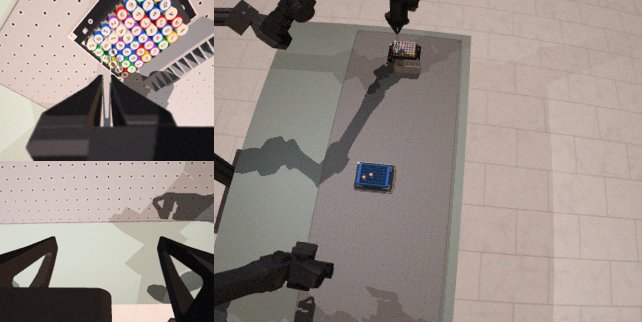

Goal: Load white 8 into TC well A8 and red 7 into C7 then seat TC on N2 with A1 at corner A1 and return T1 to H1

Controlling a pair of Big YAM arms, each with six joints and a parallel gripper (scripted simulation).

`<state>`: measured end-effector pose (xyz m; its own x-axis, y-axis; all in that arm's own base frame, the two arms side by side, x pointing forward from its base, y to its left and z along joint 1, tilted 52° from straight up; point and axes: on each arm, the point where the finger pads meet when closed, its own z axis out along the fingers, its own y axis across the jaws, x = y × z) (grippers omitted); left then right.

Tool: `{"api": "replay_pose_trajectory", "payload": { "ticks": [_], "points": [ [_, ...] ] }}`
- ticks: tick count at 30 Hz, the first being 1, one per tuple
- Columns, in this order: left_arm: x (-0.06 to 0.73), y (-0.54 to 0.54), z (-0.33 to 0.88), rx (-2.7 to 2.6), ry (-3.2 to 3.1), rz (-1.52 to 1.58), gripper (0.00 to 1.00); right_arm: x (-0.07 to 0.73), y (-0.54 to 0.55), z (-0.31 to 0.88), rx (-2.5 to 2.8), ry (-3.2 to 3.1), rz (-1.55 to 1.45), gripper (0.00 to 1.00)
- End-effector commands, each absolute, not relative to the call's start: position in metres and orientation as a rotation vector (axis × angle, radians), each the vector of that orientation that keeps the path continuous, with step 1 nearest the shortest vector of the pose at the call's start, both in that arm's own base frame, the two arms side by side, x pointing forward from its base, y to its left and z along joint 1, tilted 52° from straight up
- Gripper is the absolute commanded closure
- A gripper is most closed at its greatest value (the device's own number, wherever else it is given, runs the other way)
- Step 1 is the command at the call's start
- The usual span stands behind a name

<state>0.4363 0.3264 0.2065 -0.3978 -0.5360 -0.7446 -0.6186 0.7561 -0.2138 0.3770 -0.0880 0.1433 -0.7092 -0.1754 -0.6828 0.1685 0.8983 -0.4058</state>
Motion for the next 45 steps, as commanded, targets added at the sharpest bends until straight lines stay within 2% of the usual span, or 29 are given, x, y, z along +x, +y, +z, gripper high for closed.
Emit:
{"api": "replay_pose_trajectory", "payload": {
  "ticks": [1,45],
  "points": [
    [0.448,0.328,0.209,-0.857,2.077,0.118,0.91,0.379,-0.087,0.148,-0.023,2.284,-0.582,0.0],
    [0.396,0.308,0.247,-0.861,2.071,0.138,0.91,0.379,-0.087,0.148,-0.023,2.284,-0.582,0.0]
  ]
}}
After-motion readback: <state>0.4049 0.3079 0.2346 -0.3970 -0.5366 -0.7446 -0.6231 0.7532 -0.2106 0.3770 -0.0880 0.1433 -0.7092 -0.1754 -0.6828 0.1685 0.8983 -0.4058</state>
